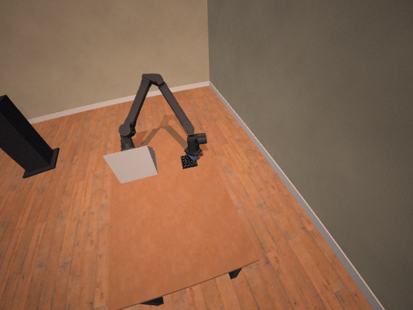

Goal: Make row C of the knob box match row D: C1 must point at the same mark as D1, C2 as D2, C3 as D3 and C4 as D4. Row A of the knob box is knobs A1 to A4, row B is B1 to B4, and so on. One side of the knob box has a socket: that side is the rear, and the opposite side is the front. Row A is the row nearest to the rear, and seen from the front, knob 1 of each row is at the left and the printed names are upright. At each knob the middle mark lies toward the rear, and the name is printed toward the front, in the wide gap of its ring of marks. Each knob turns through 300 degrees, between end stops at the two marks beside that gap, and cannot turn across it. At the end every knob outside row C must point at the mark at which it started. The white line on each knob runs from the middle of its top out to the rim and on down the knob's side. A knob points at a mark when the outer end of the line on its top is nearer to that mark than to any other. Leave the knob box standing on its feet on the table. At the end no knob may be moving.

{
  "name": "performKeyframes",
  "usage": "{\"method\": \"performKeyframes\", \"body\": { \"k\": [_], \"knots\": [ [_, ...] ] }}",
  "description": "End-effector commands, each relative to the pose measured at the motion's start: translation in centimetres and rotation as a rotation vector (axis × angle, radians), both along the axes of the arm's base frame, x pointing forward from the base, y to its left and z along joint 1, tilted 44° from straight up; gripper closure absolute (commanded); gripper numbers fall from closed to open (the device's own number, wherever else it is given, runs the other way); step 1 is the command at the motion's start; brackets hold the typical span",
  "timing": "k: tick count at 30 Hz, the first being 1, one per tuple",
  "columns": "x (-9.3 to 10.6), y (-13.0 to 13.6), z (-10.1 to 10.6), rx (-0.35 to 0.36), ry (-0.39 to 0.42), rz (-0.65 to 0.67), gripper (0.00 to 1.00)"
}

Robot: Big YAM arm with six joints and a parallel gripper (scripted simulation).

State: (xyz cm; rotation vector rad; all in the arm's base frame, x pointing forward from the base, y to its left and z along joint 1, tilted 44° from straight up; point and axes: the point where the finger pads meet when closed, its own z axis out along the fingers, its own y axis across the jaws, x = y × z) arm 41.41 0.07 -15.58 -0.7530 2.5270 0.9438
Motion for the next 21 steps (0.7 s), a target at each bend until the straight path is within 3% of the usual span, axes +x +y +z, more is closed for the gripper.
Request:
{"method": "performKeyframes", "body": {
  "k": [1, 21],
  "knots": [
    [0.27, 0.34, -0.15, -0.007, -0.103, 0.118, 0.91],
    [0.21, 0.38, -0.16, -0.055, -0.375, 0.405, 0.91]
  ]
}}
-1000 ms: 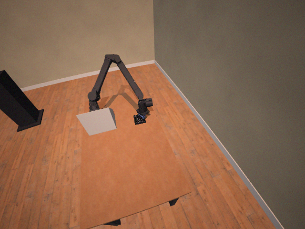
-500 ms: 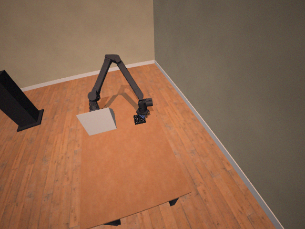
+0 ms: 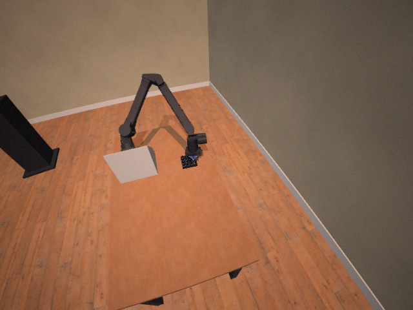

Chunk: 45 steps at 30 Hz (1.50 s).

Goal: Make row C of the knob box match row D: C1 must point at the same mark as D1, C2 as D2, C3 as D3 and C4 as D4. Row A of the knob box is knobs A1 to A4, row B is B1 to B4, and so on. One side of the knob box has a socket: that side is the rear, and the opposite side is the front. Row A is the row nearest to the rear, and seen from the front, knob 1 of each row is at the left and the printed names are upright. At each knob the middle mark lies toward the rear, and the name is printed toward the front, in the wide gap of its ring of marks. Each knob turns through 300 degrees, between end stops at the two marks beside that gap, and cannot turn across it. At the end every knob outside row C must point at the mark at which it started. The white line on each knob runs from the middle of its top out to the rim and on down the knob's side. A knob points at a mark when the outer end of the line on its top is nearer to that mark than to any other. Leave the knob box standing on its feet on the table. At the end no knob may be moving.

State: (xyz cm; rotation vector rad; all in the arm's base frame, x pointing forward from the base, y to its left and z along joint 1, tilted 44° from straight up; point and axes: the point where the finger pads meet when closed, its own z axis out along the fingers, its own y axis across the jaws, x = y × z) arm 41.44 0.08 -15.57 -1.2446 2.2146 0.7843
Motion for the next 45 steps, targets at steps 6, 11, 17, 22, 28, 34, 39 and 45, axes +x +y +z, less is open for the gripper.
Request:
{"method": "performKeyframes", "body": {
  "k": [6, 11, 17, 22, 28, 34, 39, 45],
  "knots": [
    [0.17, 0.38, -0.17, -0.008, -0.113, 0.133, 0.91],
    [0.16, 0.38, -0.18, -0.016, -0.158, 0.180, 0.91],
    [0.16, 0.38, -0.18, -0.023, -0.195, 0.219, 0.91],
    [0.16, 0.38, -0.18, -0.025, -0.208, 0.232, 0.91],
    [0.15, 0.39, -0.18, -0.027, -0.222, 0.247, 0.91],
    [0.15, 0.39, -0.18, -0.028, -0.225, 0.250, 0.91],
    [0.15, 0.39, -0.18, -0.028, -0.225, 0.250, 0.91],
    [0.15, 0.39, -0.18, -0.028, -0.225, 0.250, 0.91]
  ]
}}
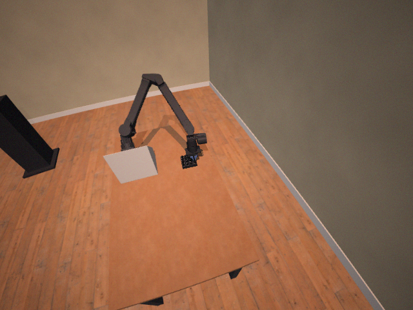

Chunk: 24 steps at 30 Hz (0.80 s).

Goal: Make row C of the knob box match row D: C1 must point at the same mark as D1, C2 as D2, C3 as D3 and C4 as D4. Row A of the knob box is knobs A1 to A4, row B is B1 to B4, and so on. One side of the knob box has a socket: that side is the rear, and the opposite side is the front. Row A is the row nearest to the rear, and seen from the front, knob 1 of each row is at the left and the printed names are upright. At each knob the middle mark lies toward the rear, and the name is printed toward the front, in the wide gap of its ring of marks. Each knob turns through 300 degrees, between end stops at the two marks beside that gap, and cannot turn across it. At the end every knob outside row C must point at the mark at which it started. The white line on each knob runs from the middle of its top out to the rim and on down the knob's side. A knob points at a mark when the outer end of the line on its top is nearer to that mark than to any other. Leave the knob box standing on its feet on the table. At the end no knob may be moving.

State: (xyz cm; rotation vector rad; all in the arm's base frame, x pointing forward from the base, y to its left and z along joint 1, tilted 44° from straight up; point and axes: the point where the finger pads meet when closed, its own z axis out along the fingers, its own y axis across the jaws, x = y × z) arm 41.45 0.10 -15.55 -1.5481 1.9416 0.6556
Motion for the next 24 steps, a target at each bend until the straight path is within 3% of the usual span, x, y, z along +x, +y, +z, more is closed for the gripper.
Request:
{"method": "performKeyframes", "body": {
  "k": [1, 3, 4, 24],
  "knots": [
    [0.14, 0.36, -0.20, 0.009, -0.004, 0.019, 0.91],
    [0.14, 0.36, -0.20, 0.009, -0.004, 0.019, 0.91],
    [0.14, 0.36, -0.20, 0.009, -0.004, 0.019, 0.80],
    [0.22, 0.27, -0.21, 0.007, -0.007, 0.018, 0.80]
  ]
}}
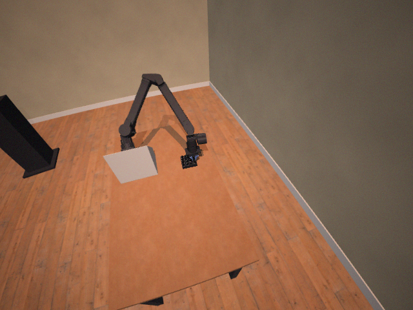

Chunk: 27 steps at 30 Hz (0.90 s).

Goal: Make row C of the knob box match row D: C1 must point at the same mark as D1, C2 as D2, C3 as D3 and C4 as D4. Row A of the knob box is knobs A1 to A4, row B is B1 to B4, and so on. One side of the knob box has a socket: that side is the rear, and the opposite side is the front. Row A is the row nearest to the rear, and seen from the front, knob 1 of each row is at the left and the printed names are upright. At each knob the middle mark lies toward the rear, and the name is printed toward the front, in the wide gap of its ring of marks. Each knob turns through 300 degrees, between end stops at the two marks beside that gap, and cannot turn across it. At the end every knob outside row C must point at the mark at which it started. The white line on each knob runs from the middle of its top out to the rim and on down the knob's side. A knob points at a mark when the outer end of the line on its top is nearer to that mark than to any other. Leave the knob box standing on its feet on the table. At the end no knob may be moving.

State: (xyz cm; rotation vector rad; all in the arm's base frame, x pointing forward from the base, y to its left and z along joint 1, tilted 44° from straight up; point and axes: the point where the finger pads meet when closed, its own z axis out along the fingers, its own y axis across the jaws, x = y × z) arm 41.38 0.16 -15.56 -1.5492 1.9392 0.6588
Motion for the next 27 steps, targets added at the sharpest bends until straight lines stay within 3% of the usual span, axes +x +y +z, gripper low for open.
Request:
{"method": "performKeyframes", "body": {
  "k": [1, 17, 27],
  "knots": [
    [0.3, 0.2, -0.2, 0.005, -0.007, 0.016, 0.80],
    [1.4, -3.8, 3.5, -0.014, -0.048, -0.015, 0.80],
    [0.7, -3.8, 3.6, -0.009, -0.033, -0.008, 0.80]
  ]
}}
